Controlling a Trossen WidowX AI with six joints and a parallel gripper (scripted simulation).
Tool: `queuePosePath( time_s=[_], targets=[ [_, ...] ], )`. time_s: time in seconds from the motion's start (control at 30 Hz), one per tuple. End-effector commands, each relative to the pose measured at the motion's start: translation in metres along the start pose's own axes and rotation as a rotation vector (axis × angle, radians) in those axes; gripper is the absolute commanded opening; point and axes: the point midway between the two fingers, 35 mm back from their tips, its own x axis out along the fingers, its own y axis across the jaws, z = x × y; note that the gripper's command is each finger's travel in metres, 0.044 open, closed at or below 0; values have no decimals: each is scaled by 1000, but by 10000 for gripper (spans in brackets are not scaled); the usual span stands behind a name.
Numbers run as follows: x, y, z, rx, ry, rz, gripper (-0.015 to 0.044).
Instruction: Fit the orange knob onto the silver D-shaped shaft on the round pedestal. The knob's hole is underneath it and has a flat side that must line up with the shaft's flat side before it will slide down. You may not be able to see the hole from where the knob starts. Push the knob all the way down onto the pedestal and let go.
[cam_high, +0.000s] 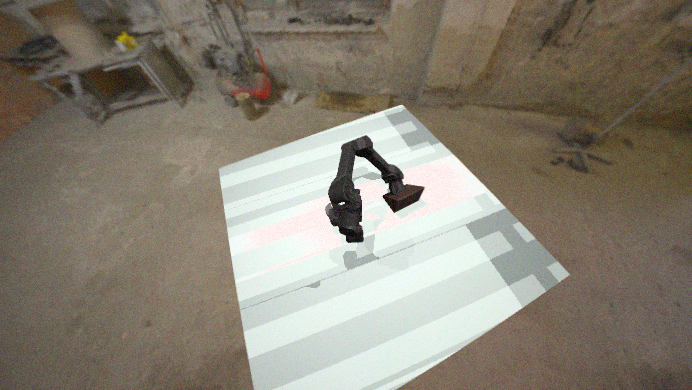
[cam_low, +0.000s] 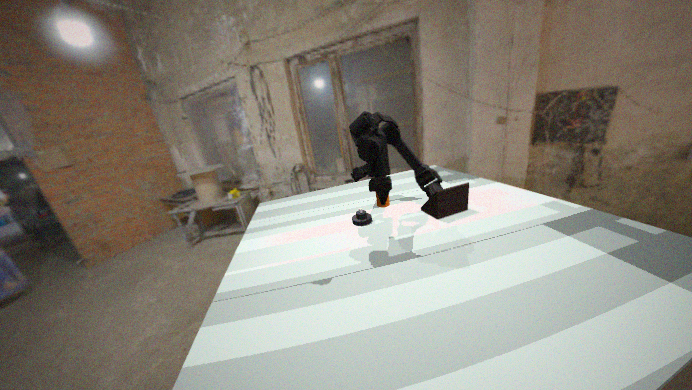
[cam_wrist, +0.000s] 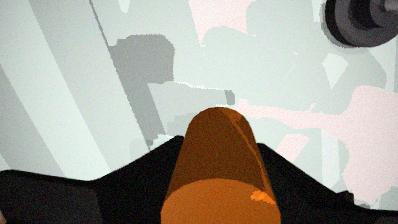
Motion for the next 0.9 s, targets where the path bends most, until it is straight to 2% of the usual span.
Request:
queuePosePath(
  time_s=[0.0,0.87],
  targets=[
    [-1,-9,10,1,-1,8,0],
    [21,-71,65,-2,0,16,0]
  ],
)
